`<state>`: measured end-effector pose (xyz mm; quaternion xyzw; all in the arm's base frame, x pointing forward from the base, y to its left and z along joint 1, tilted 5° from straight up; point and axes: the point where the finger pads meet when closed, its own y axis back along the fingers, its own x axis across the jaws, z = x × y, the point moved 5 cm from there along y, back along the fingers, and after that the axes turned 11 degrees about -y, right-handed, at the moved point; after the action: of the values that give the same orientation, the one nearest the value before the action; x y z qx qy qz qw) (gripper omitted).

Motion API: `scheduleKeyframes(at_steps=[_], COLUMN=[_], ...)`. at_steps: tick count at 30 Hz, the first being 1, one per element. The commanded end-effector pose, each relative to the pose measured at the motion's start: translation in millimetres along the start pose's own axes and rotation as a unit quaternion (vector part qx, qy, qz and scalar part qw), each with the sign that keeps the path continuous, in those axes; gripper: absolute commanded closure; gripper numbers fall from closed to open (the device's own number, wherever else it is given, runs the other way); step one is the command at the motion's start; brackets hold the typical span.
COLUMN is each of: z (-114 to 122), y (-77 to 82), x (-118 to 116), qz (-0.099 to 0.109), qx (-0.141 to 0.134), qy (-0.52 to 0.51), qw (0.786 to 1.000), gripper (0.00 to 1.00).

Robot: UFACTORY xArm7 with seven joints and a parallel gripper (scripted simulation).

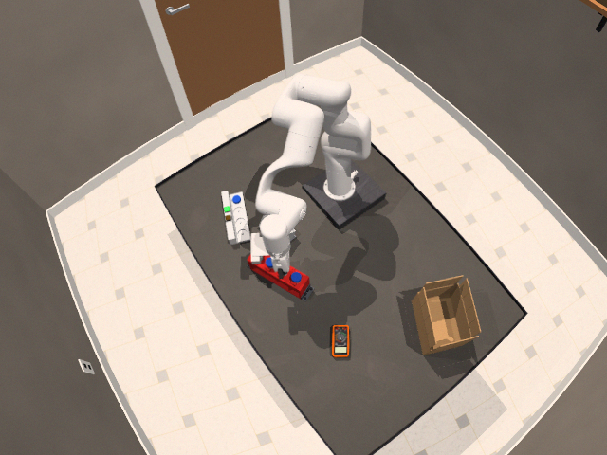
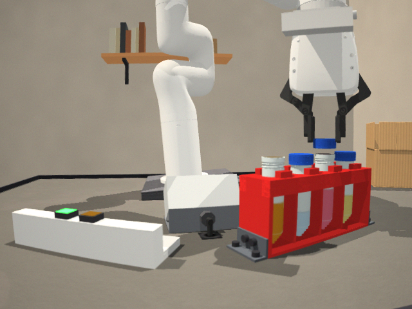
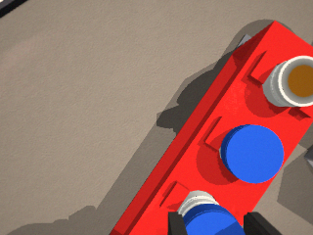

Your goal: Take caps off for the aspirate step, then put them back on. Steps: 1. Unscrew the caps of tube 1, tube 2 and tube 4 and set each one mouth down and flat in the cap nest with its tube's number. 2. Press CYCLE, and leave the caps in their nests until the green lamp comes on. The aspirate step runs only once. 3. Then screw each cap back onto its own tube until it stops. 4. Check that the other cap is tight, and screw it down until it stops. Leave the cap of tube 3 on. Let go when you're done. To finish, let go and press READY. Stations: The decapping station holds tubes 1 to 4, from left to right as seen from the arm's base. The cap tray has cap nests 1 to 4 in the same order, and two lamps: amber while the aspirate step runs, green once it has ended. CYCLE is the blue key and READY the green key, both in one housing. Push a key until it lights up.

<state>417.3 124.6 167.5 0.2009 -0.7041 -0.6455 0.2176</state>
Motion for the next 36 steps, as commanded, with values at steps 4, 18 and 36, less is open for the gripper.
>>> scheduleKeyframes(at_steps=[4, 18, 36], z=[-0.4, -0.4, -0.4], y=[-5.6, -8.5, -14.3], x=[-2.0, -2.0, -2.0], qz=[-0.003, -0.003, -0.003], qx=[0.001, 0.001, 0.001], qy=[0.000, 0.000, 0.000], qw=[1.000, 1.000, 1.000], gripper=[1.00, 1.00, 1.00])
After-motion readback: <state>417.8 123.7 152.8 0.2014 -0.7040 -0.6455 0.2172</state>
